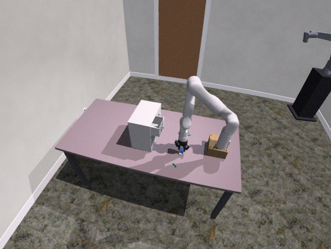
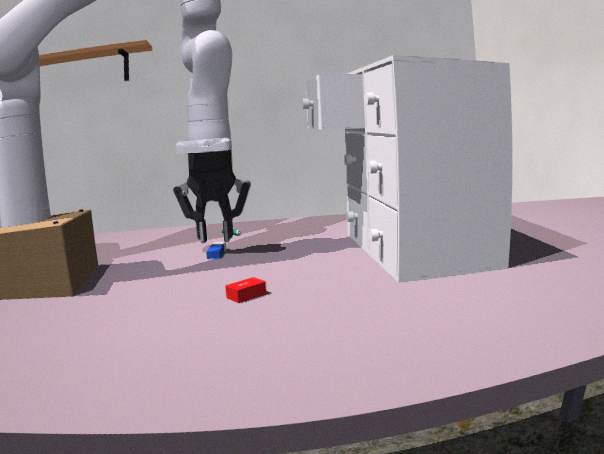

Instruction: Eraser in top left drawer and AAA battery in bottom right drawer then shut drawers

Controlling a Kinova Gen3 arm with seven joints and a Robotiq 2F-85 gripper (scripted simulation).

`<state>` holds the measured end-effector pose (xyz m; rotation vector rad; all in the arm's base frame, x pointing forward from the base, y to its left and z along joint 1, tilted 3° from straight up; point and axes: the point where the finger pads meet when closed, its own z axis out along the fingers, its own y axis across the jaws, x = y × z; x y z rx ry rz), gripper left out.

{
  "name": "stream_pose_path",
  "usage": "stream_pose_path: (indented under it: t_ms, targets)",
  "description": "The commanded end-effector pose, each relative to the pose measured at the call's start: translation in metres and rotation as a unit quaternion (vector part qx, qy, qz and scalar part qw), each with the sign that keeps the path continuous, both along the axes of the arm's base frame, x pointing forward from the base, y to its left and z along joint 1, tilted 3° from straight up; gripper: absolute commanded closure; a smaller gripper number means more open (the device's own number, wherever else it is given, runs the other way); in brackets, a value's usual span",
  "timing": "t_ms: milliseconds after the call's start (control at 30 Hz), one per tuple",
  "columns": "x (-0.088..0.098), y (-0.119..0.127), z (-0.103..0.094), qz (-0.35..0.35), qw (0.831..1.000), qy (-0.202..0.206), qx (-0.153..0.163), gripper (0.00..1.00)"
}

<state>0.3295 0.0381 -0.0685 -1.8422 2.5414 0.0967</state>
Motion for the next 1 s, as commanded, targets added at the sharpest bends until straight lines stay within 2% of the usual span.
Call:
stream_pose_path:
  t_ms: [0,533,967]
  targets:
    - [0.0,0.0,0.0,0.0,1.0,0.0,0.0,0.62]
    - [0.0,0.0,0.0,0.0,1.0,0.0,0.0,0.62]
    - [0.0,0.001,-0.019,0.0,1.0,0.0,0.0,0.62]
